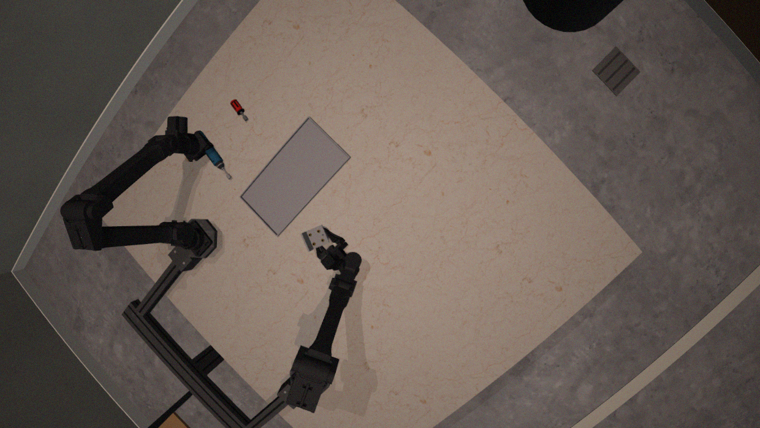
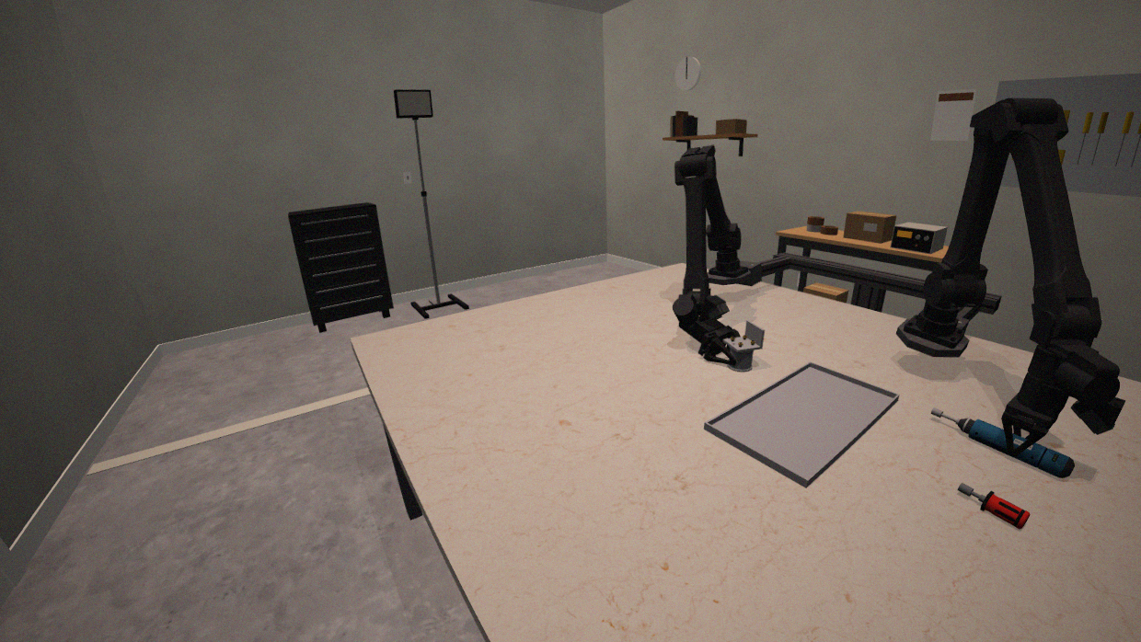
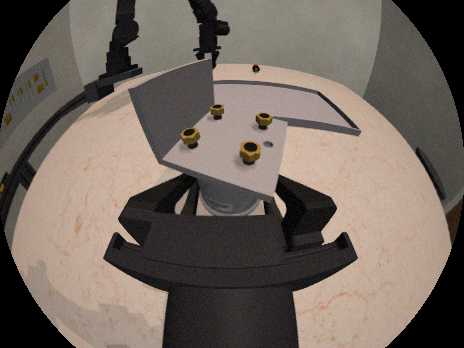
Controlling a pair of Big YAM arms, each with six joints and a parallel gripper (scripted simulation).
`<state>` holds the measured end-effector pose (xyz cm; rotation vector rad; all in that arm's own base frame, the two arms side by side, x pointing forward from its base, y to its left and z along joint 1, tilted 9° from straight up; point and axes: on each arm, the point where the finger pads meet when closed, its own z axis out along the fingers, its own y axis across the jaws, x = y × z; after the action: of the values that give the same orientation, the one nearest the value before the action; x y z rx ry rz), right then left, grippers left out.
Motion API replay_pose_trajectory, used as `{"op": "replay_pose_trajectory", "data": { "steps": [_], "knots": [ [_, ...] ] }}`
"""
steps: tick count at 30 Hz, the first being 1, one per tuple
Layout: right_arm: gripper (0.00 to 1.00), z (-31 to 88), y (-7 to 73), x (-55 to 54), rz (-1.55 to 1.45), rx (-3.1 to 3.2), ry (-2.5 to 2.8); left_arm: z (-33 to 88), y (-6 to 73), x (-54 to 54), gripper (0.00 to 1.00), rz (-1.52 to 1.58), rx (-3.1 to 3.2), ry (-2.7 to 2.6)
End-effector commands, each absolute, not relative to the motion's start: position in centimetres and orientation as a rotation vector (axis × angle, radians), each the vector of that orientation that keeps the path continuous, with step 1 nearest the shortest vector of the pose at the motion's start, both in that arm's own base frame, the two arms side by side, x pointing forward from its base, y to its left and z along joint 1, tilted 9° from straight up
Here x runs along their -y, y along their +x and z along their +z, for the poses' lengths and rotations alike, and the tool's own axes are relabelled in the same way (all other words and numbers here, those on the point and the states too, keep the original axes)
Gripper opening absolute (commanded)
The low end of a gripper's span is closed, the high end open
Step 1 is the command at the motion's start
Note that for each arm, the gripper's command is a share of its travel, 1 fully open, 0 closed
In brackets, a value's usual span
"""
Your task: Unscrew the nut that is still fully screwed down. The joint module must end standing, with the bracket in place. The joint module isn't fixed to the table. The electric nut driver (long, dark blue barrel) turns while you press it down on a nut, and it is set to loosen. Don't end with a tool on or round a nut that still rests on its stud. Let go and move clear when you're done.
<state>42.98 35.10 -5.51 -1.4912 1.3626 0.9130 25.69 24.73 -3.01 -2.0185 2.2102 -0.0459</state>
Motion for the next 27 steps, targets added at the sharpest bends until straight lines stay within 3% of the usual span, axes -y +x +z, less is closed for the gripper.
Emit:
{"op": "replay_pose_trajectory", "data": {
  "steps": [1,4,5,21,22,27],
  "knots": [
    [0.59,-4.75,43.53,-35.51,0.9,-1.337,-1.49,-2.5,26.39,-25.34,0.42,-0.044,-2.192,-2.008],
    [0.59,-4.75,43.53,-35.51,0.9,-1.337,-1.49,-2.5,26.39,-25.34,0.42,-0.044,-2.192,-2.008],
    [0.59,-4.75,43.53,-35.51,0.9,-1.337,-1.49,-2.5,26.39,-25.34,0.49,-0.044,-2.192,-2.008],
    [0.59,-4.75,43.53,-35.51,0.9,-1.337,-1.49,-2.5,26.39,-25.34,0.49,-0.044,-2.192,-2.008],
    [0.59,-4.75,43.53,-35.51,0.9,-1.337,-1.49,-2.5,26.39,-25.34,0.57,-0.044,-2.192,-2.008],
    [0.59,-4.75,43.53,-35.51,0.9,-1.337,-1.49,-2.5,26.39,-25.34,0.57,-0.044,-2.192,-2.008]
  ]
}}
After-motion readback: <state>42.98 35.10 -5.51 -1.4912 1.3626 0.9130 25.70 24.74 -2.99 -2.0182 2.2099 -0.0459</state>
